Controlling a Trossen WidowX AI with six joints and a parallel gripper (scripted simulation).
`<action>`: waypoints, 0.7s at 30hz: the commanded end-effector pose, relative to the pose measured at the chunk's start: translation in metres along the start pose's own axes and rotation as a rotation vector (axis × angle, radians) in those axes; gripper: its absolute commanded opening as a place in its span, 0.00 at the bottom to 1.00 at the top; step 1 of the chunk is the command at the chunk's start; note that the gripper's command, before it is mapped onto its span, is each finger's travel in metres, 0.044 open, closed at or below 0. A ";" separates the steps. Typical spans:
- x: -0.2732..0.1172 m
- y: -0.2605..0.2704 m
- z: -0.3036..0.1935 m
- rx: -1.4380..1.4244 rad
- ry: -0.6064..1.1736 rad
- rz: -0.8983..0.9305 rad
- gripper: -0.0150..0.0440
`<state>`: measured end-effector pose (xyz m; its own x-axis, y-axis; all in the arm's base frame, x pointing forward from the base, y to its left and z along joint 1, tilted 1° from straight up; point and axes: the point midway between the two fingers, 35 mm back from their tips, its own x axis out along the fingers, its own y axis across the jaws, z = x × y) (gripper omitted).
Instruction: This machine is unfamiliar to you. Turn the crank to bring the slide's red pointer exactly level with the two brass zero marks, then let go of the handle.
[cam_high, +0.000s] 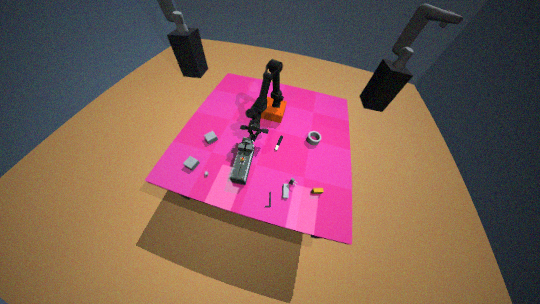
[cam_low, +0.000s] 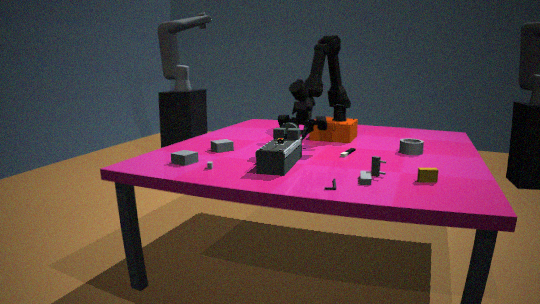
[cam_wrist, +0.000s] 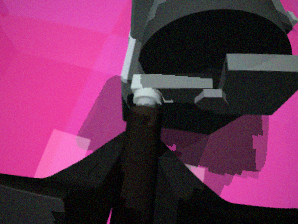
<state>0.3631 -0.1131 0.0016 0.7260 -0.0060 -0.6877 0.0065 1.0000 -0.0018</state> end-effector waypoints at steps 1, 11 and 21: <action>0.006 -0.003 -0.006 0.000 0.004 0.001 0.25; 0.014 -0.015 -0.015 -0.001 0.004 0.000 0.25; 0.016 -0.028 -0.016 -0.002 0.005 -0.001 0.25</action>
<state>0.3630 -0.1329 -0.0181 0.7286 0.0075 -0.6849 -0.0048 1.0000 0.0059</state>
